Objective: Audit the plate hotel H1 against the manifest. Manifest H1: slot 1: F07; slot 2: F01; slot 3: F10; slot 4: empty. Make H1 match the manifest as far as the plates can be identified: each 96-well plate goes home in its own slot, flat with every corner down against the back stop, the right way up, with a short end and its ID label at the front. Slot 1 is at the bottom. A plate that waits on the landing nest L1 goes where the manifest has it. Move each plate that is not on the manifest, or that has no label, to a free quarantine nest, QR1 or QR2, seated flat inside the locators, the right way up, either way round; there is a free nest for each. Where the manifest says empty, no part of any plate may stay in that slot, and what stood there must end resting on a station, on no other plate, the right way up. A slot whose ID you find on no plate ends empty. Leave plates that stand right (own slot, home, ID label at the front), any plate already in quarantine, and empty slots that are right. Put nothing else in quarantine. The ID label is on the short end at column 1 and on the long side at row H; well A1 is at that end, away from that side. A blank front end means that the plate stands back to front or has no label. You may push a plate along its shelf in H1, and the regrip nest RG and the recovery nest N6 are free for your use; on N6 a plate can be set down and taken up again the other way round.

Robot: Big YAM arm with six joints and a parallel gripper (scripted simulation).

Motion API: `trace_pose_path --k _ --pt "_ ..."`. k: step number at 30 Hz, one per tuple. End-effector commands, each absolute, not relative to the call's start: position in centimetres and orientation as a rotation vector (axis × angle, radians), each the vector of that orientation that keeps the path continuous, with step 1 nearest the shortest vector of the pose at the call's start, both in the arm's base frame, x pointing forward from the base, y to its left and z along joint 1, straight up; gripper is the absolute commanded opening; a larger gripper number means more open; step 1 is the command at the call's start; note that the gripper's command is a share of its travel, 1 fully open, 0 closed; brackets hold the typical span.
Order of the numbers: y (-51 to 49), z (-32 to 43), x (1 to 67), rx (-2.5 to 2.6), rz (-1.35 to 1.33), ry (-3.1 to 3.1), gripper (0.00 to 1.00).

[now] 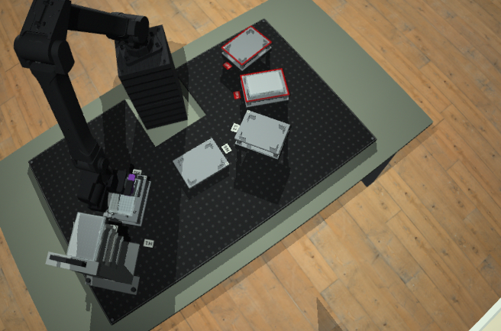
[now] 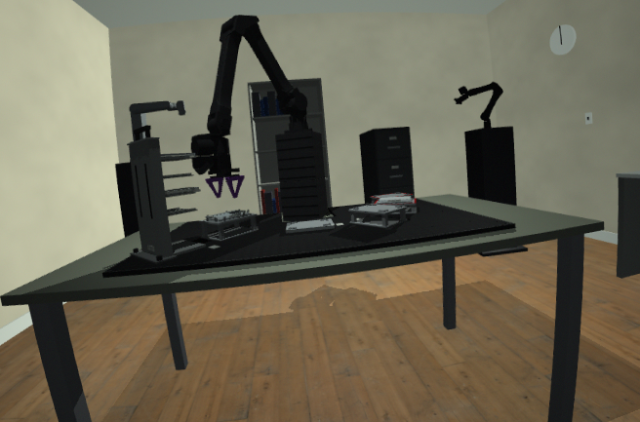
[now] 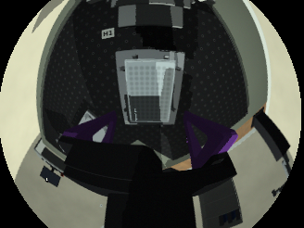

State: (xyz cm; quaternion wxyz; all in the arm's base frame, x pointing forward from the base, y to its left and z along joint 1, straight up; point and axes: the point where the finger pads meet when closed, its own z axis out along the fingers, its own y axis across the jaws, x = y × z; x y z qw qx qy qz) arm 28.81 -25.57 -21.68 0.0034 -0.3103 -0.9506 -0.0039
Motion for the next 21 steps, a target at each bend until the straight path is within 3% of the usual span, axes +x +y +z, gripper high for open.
trace_pose_path --k 1,21 --pt "-27.0 -20.6 30.9 -1.003 0.026 -3.03 1.0" --pt "-26.4 -24.1 30.3 -0.993 0.01 -3.007 1.0"
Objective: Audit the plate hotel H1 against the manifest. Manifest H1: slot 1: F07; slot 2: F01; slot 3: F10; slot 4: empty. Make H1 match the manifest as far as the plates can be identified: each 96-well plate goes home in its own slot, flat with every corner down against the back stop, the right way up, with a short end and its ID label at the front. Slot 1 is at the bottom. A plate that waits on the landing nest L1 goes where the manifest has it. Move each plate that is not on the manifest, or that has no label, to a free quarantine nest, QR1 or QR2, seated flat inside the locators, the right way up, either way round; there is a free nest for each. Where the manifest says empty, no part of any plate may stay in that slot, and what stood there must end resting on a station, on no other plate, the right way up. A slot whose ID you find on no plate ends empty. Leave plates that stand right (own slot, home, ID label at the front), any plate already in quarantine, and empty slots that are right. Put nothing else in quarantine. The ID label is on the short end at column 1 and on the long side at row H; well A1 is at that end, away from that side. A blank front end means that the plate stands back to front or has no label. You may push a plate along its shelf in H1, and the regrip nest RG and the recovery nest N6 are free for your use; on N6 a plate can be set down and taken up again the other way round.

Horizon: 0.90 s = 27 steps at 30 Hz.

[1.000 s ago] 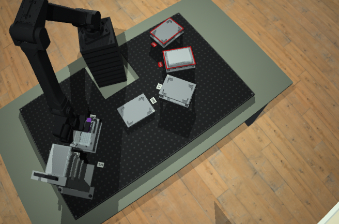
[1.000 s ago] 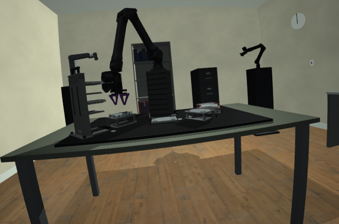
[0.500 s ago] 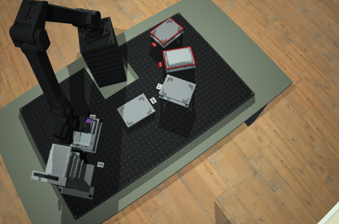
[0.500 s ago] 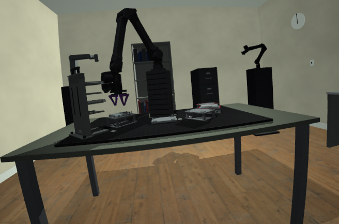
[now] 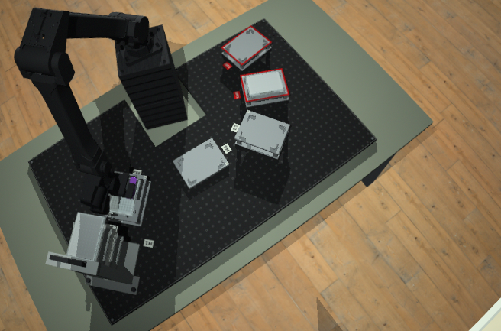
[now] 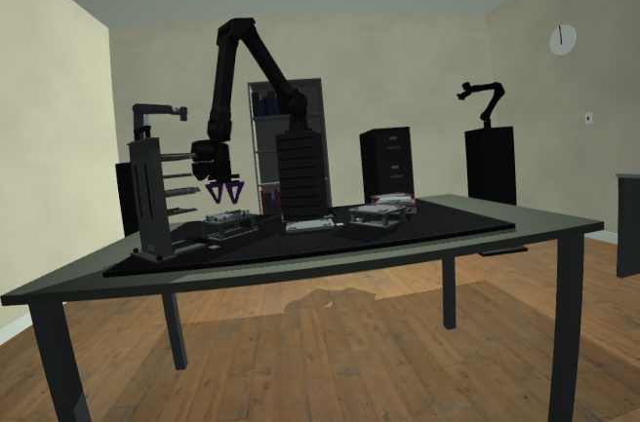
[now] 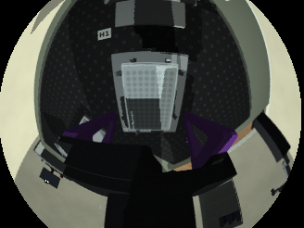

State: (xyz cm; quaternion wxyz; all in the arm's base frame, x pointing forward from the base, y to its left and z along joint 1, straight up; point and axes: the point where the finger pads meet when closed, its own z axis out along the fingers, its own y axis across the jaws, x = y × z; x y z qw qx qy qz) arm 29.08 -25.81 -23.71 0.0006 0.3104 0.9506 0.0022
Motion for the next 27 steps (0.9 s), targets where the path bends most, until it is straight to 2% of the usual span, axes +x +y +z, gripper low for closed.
trace_pose_path --k 1,27 --pt "-26.3 -24.3 30.2 0.977 -0.009 2.96 1.0" --pt "-26.2 -27.5 30.1 0.977 -0.007 2.963 1.0"
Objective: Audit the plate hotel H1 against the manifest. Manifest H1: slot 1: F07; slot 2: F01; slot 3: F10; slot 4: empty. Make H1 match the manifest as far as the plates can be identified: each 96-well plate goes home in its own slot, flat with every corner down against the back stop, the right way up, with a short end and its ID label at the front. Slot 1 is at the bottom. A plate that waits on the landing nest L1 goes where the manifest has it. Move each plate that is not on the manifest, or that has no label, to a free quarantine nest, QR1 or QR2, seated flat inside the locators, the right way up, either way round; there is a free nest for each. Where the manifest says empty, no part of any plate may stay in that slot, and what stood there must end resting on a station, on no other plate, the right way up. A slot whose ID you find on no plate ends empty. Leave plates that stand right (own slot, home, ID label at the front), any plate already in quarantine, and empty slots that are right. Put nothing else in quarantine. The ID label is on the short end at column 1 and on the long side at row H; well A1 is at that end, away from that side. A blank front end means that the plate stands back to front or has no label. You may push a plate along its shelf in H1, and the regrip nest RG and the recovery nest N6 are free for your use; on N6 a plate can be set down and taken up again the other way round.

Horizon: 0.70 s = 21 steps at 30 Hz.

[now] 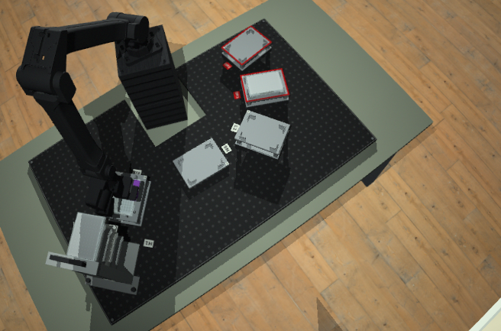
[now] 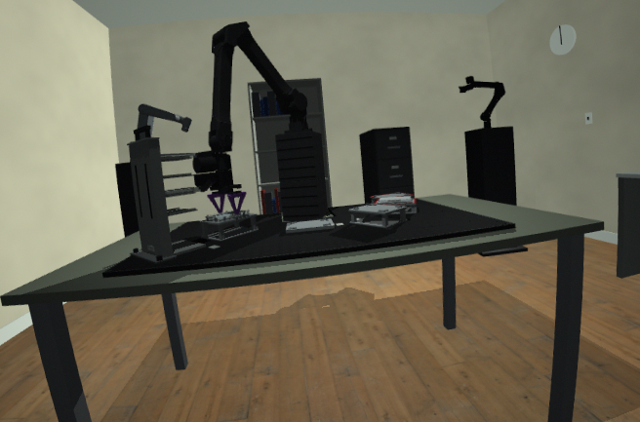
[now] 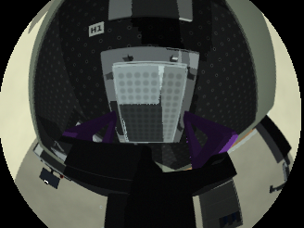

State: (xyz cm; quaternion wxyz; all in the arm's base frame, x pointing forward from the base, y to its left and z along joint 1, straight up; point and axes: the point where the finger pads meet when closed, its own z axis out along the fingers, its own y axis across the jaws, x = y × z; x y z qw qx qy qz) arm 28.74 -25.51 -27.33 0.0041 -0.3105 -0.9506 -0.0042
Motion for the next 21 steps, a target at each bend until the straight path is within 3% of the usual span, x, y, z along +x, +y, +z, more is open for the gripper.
trace_pose_path --k 1,15,16,21 --pt "-26.2 -27.5 30.1 -0.991 0.007 -3.005 1.0" --pt "-26.3 -28.0 29.8 -0.985 0.005 -3.004 1.0" --pt "-26.3 -28.0 29.8 -0.985 0.005 -3.004 0.86" --pt "-26.3 -28.0 29.8 -0.985 0.005 -3.004 0.86"
